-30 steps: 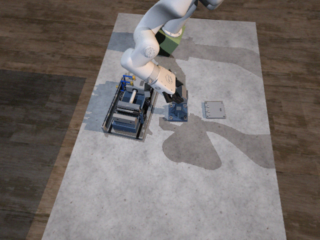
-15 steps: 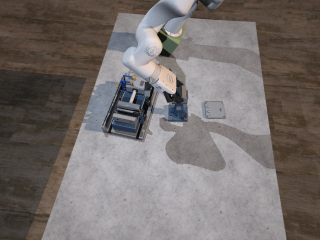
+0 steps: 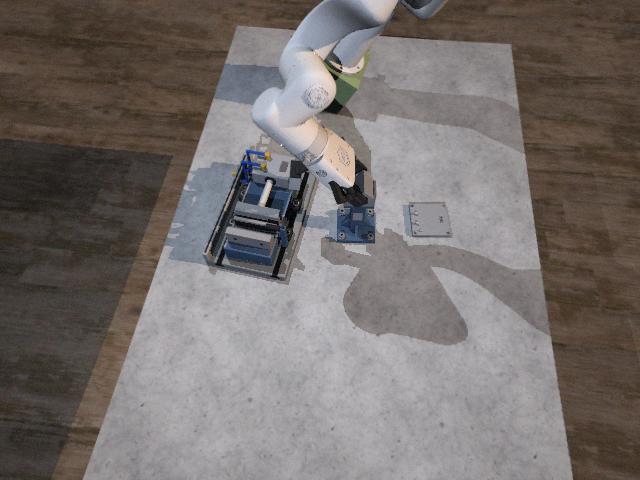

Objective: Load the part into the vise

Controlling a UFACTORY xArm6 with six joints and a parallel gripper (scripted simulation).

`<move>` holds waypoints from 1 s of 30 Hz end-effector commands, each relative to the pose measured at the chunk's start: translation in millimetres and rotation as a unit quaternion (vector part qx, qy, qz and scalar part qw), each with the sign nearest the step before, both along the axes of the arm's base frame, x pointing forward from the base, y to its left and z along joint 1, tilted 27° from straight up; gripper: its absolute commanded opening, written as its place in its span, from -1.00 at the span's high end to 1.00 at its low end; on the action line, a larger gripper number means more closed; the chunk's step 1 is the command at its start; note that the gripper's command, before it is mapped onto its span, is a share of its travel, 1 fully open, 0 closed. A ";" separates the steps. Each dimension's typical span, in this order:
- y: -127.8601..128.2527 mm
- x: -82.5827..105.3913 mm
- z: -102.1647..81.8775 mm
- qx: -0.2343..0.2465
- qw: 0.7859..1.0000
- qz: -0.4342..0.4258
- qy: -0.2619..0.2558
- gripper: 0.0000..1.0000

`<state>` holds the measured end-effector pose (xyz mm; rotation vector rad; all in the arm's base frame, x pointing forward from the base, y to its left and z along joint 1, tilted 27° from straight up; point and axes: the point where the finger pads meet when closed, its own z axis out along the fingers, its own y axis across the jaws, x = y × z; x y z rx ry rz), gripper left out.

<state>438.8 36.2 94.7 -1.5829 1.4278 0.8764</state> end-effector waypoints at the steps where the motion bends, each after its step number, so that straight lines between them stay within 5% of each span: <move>1: -0.6 1.0 1.5 -0.016 1.000 -0.002 -0.002 -0.78; 30: 1.1 0.7 3.9 -0.145 0.989 -0.018 -0.006 -0.78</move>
